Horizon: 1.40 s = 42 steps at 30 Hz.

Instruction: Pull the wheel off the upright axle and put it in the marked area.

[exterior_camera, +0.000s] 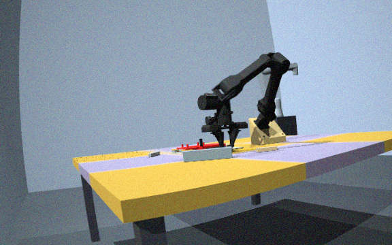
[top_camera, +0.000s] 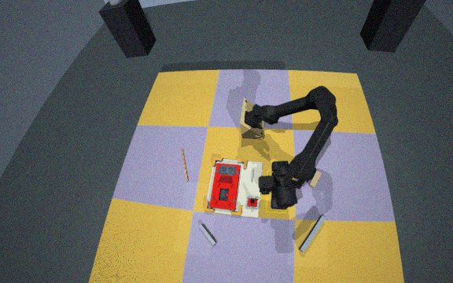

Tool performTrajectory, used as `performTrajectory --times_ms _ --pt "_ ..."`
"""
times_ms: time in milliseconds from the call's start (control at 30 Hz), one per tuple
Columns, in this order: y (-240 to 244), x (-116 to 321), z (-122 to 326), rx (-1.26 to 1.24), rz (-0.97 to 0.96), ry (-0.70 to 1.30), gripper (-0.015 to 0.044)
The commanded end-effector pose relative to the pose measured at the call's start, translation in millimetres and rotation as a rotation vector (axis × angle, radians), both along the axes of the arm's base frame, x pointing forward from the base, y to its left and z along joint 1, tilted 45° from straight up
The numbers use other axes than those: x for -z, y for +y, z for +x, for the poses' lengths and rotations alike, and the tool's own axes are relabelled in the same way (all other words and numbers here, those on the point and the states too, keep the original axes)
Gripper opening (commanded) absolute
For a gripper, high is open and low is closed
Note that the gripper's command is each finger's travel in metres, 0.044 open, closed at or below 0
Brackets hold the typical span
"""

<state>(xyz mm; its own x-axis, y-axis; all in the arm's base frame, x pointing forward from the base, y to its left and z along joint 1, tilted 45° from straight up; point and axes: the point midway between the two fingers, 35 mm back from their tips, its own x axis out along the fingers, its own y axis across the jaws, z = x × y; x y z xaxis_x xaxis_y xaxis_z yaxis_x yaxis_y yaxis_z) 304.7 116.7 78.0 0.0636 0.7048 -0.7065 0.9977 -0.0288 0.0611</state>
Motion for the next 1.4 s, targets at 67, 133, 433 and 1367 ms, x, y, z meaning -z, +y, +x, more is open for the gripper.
performTrajectory --times_ms 67,133,433,1367 --pt "4.6 6.9 -0.8 0.004 0.004 0.010 0.0000" --pt "4.6 6.9 -0.8 0.004 0.004 0.010 0.0000" --pt "2.7 3.5 0.3 0.003 0.001 0.000 0.0236" --pt "-97.2 -38.2 -86.0 0.004 -0.001 0.016 0.0440"
